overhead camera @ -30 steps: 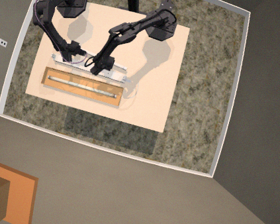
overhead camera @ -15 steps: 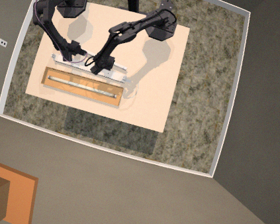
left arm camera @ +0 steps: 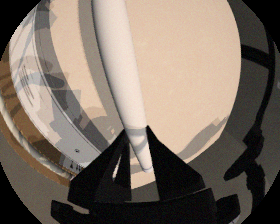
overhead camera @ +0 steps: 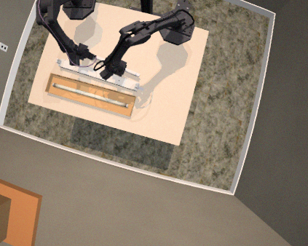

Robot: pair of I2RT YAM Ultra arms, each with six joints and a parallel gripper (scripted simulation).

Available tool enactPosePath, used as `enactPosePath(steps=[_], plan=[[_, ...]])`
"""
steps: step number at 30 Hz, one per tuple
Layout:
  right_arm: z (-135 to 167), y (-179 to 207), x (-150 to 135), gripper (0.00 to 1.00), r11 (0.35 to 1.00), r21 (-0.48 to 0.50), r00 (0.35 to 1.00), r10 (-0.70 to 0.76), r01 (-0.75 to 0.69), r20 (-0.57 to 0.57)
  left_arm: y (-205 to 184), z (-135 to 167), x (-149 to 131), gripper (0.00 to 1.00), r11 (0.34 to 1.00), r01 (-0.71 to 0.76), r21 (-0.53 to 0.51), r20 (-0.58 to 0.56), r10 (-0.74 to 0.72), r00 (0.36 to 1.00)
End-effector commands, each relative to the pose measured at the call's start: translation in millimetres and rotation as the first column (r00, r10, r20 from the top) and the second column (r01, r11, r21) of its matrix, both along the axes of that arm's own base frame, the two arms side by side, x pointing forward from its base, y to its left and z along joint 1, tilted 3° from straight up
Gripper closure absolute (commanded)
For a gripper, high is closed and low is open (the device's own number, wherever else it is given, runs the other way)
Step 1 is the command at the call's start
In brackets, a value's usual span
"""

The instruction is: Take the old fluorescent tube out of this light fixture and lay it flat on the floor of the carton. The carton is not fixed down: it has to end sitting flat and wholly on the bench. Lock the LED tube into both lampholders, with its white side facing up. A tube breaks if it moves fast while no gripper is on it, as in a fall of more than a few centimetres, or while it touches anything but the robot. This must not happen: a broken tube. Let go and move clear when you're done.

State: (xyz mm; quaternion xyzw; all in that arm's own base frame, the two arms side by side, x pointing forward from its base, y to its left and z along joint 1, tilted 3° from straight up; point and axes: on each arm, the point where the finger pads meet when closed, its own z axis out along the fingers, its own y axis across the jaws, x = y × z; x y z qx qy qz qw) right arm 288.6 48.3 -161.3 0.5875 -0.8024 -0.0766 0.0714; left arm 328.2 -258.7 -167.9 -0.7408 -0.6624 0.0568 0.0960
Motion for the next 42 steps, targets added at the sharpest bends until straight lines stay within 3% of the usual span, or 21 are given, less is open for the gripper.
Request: enactPosePath(steps=[1, 3, 16, 19, 42], plan=[[9, 4, 8, 0.89, 1.000, -0.002, 0.999, 0.004, -0.004, 0.041, -8, 12, 0, 0.89, 1.000, 0.019, -0.017, 0.023, -0.018, 1.000], [8, 1, 14, 0.89, 1.000, -0.014, 0.997, -0.004, 0.005, 0.082, -7, 10, 10, 0.89, 1.000, 0.001, -0.021, 0.072, 0.000, 0.997], [8, 2, 13, 0.89, 0.999, -0.044, 0.985, 0.005, 0.003, 0.173, -9, 10, 7, 0.89, 0.999, 0.014, -0.030, 0.166, -0.009, 0.986], [9, 3, 6, 0.89, 0.999, -0.041, 0.990, 0.009, -0.003, 0.140, -5, 11, -1, 0.89, 1.000, 0.022, -0.019, 0.130, -0.019, 0.991], [8, 2, 9, 0.89, 0.997, -0.082, 0.961, 0.016, 0.007, 0.275, -6, 10, 3, 0.89, 0.999, 0.023, -0.033, 0.270, -0.013, 0.963]])
